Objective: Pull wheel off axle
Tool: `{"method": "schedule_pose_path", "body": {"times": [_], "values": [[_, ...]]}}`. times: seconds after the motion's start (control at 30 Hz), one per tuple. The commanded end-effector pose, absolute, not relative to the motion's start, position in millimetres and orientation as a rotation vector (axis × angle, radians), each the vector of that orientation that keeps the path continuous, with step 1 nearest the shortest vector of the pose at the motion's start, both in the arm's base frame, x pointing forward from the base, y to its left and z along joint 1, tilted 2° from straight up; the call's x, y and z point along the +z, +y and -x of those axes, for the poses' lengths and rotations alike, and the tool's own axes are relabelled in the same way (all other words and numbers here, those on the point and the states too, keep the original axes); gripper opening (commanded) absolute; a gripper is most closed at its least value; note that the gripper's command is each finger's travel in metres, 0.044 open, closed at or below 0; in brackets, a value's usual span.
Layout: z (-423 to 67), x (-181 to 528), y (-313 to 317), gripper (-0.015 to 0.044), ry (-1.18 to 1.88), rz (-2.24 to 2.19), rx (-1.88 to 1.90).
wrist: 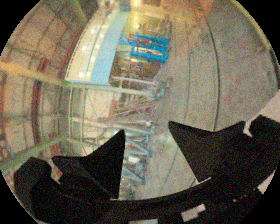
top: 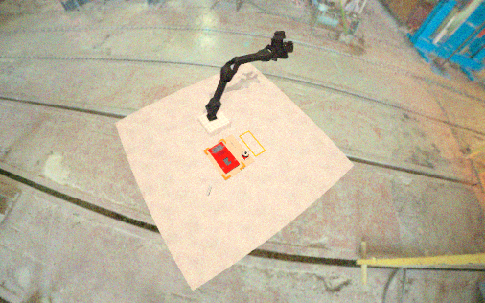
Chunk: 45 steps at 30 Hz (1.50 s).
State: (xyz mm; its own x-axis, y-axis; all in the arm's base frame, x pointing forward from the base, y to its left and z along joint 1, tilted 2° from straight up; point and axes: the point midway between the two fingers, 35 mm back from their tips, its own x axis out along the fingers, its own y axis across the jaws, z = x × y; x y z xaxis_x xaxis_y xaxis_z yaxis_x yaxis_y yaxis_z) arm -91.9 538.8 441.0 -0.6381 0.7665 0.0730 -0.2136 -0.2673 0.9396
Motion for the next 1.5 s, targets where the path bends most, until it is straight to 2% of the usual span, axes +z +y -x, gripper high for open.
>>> {"method": "schedule_pose_path", "body": {"times": [0.0, 0.37, 0.73, 1.13, 1.47], "values": [[54, 421, 548, 0.03, 1.288, -0.699, 1.851], [-50, 367, 553, 0.03, 1.157, -0.622, 1.587], [-152, 309, 528, 0.03, 1.098, -0.519, 1.303], [-251, 246, 466, 0.03, 1.089, -0.384, 0.997], [-314, 196, 391, 0.03, 1.126, -0.259, 0.753]]}}
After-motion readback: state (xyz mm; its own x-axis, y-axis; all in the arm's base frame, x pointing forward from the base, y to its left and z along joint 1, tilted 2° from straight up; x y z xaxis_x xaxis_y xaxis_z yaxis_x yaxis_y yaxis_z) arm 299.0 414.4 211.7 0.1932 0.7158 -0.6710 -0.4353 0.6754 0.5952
